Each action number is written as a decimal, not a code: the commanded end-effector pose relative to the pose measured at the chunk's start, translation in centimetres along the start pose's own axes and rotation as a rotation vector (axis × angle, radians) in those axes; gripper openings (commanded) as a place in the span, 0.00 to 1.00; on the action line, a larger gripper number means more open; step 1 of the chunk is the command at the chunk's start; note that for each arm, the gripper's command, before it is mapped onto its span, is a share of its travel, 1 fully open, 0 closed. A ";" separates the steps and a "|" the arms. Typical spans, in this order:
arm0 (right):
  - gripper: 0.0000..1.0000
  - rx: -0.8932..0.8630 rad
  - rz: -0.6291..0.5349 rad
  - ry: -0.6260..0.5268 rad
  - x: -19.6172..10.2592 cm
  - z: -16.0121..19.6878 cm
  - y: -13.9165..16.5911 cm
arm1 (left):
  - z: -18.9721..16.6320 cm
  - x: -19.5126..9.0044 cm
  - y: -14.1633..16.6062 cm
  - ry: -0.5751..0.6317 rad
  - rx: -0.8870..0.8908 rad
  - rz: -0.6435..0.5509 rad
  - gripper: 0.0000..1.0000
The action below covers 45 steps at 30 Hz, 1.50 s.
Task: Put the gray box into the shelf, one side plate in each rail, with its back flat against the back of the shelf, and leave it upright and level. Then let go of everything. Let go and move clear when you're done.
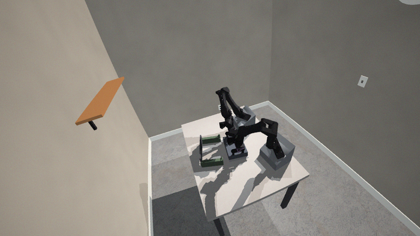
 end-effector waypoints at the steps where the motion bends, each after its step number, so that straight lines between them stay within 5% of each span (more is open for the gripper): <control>1: 0.16 0.019 -0.058 -0.081 -2.0 1.2 -1.3 | -0.4 -2.3 -2.3 0.043 -0.021 -0.096 0.16; 11: 0.16 0.014 -0.029 -0.041 -2.0 0.5 -0.8 | -0.2 -2.2 -1.6 0.027 -0.012 -0.059 0.16; 31: 0.16 0.018 -0.023 -0.045 -6.5 0.2 -0.7 | 0.0 -6.7 -2.1 0.032 -0.020 -0.058 0.16; 35: 0.16 0.127 -0.040 -0.110 -6.3 1.7 -0.1 | -0.9 -6.4 -2.8 0.092 0.056 -0.084 0.16; 37: 0.16 0.110 -0.027 -0.055 -4.6 0.9 1.7 | -0.9 -6.5 -2.9 0.093 0.059 -0.096 0.16; 45: 0.16 0.073 0.000 -0.075 -5.4 1.4 1.6 | -0.8 -5.6 -2.7 0.090 0.052 -0.075 0.16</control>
Point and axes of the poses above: on each arm, the point where the finger pads meet when closed, its own x axis out along the fingers, its own z axis across the jaws, y = z × x, the point moved 7 cm from there along -x, back along the fingers, and after that the axes turned 3 degrees about -x, right-handed, at the moved point
